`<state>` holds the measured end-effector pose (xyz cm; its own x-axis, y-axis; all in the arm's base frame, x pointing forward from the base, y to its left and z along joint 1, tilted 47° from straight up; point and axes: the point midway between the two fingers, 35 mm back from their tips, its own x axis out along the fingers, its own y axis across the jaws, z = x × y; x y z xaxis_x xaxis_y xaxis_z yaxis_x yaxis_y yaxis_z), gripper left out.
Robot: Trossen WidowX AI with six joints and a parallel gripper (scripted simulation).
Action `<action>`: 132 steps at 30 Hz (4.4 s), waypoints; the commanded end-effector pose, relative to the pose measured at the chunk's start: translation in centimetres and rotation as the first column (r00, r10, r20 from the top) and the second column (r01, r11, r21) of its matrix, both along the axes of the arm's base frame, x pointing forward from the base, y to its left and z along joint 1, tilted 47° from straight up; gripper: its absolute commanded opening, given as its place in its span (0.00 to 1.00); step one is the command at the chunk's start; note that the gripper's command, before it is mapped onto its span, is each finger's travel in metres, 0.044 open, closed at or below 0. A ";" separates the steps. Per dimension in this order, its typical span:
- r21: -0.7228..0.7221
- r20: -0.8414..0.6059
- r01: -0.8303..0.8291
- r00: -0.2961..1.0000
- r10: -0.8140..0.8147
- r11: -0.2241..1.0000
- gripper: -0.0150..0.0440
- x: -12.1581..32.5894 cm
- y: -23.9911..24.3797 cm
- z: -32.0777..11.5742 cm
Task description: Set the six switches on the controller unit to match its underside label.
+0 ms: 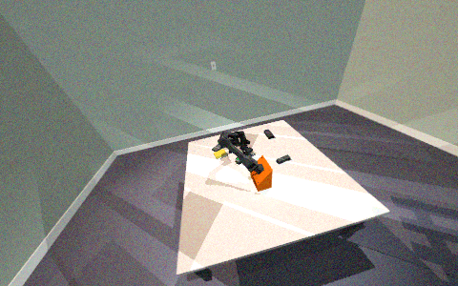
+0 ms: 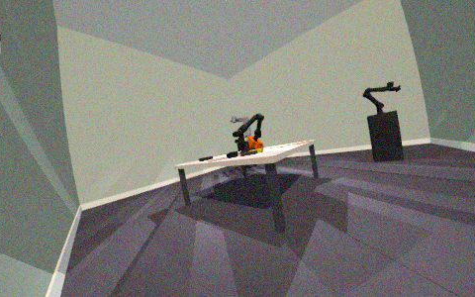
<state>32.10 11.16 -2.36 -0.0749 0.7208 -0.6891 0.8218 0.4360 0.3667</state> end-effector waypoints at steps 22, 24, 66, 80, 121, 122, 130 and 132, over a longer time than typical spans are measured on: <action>0.001 -0.011 0.004 1.000 -0.004 1.000 0.25 -3.4 -1.2 6.0; 0.001 -0.011 0.004 1.000 -0.004 1.000 0.25 -3.4 -1.2 6.0; 0.004 -0.009 0.004 1.000 -0.004 1.000 0.25 0.0 2.8 5.7; 0.004 -0.009 0.004 1.000 -0.004 1.000 0.25 0.1 2.8 5.7; 0.002 -0.016 0.005 1.000 -0.005 1.000 0.57 0.2 -0.8 9.0; 0.002 -0.016 0.005 1.000 -0.005 1.000 0.61 0.2 -0.8 9.0; 0.002 -0.016 0.005 1.000 -0.005 1.000 0.97 0.2 -0.8 9.0; 0.002 -0.016 0.005 1.000 -0.005 1.000 1.00 0.2 -0.8 9.0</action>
<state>32.33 10.34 6.61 -0.0823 0.7230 -0.6860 0.8297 0.4310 0.3548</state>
